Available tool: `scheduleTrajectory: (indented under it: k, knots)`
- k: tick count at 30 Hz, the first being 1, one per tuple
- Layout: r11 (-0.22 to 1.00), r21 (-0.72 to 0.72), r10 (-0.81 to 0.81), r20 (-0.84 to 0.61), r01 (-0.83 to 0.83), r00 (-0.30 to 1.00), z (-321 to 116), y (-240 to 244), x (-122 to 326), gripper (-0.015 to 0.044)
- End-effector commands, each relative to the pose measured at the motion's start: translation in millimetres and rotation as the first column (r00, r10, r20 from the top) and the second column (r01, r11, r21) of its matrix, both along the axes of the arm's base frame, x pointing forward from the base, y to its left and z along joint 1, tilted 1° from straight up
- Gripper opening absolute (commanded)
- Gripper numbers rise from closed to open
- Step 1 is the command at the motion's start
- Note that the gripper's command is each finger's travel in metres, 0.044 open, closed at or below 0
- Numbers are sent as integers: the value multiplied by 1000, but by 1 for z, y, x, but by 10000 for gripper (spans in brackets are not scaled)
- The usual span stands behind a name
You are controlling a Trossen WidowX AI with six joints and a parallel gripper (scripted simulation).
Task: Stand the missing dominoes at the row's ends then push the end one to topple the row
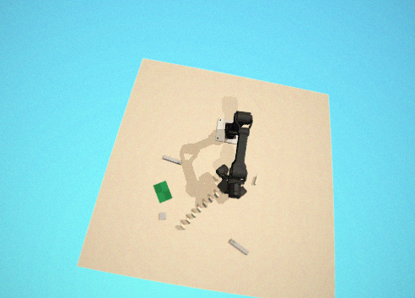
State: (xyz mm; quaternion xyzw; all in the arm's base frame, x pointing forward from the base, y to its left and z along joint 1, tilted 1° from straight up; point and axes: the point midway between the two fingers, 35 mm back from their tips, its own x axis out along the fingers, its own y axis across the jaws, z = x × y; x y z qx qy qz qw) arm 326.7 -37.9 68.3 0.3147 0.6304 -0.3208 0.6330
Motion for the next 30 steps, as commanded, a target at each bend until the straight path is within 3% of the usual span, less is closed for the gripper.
scheduleTrajectory:
  k: [1, 7, 11, 14, 22, 30]
  knots:
    - [1000, 0, -3, 20, 3, 1000, 38, 0, 8, 440]
    - [1000, -1, 0, 18, 0, 1000, 114, 1, 1, 440]
    - [1000, -2, 0, 18, 0, 1000, 123, 1, -1, 440]
    - [997, -1, 83, 19, -83, 996, 112, 25, 3, 440]
    - [872, 5, 490, 19, -490, 872, 52, 150, -17, 440]
    - [854, 6, 521, 18, -521, 854, 27, 160, -19, 440]
